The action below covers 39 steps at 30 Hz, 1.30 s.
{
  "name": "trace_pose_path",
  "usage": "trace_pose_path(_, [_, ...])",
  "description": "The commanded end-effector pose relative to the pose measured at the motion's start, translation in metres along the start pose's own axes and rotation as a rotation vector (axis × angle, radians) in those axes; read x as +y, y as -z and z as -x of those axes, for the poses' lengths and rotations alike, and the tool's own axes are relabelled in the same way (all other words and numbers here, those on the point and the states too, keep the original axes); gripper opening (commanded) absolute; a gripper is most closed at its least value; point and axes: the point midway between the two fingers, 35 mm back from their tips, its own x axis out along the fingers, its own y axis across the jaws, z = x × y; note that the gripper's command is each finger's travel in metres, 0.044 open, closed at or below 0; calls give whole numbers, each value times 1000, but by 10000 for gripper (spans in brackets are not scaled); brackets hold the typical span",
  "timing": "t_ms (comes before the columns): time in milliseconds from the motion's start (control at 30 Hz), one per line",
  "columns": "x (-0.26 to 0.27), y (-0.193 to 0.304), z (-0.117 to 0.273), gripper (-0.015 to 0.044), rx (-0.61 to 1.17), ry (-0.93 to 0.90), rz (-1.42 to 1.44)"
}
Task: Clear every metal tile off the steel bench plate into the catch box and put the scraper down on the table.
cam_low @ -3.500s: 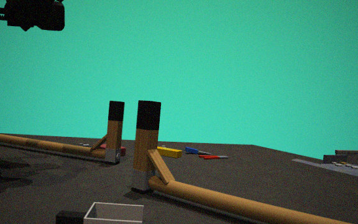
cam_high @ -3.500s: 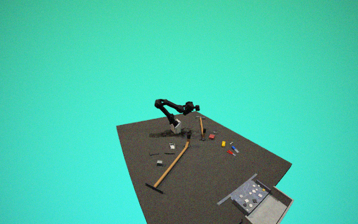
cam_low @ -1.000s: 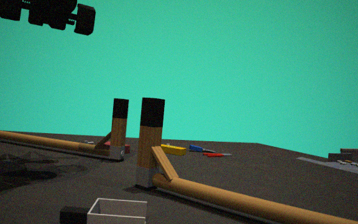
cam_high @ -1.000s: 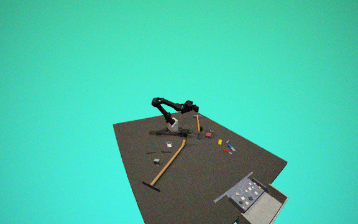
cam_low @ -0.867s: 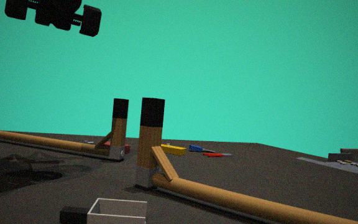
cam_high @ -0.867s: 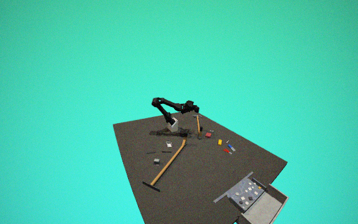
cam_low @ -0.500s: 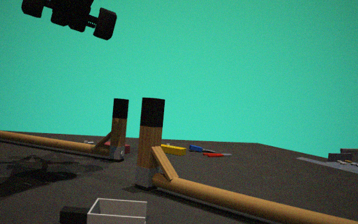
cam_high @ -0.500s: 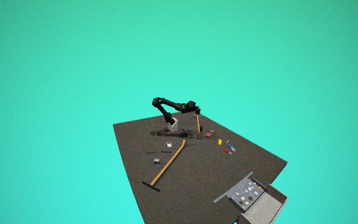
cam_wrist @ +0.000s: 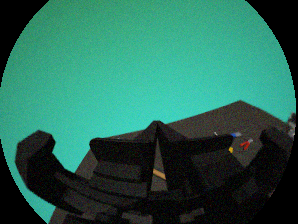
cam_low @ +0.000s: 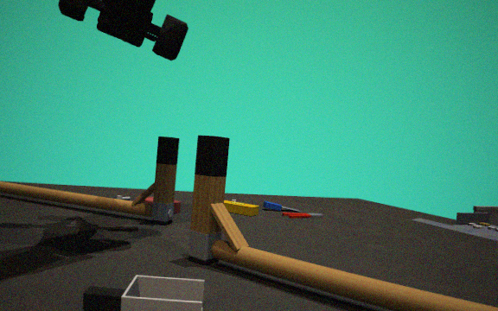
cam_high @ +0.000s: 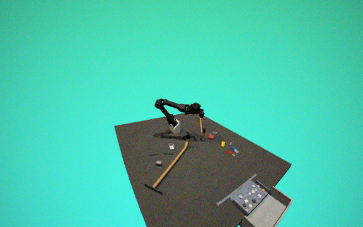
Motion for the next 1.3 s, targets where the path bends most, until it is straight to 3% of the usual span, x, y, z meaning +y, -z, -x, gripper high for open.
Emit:
trace_pose_path(0, [-15,-3,3,0,22,44,-44])
trace_pose_path(1267, [-114,-10,55,0,168,380,-367])
